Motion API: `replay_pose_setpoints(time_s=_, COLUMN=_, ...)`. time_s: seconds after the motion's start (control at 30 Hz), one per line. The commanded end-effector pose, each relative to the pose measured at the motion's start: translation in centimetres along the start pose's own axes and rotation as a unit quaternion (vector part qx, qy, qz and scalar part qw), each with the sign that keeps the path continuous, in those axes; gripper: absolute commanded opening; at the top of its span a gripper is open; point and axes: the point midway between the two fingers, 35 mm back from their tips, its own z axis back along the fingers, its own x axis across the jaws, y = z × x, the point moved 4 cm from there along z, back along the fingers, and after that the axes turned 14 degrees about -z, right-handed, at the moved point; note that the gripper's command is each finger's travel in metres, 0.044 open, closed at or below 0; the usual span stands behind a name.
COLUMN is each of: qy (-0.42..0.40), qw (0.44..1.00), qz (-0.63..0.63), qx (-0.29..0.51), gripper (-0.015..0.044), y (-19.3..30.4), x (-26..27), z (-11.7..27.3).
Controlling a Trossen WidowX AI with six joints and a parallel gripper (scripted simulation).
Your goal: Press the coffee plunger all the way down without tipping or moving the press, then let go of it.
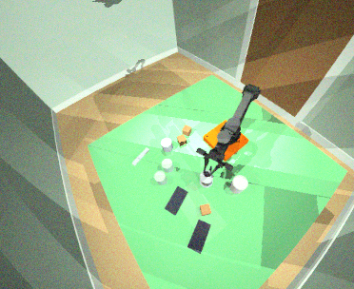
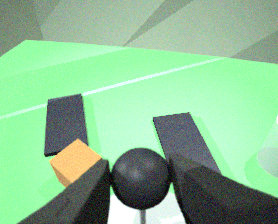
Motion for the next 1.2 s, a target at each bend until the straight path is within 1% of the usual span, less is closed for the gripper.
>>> replay_pose_setpoints(time_s=0.0, qy=0.010, qw=0.999, qz=-0.003, qx=0.034, gripper=0.0115, y=2.10, x=-0.52, z=-0.89)
replay_pose_setpoints(time_s=1.17, qy=0.010, qw=0.999, qz=-0.003, qx=0.034, gripper=0.0115, y=1.33, x=-0.25, z=-1.80)
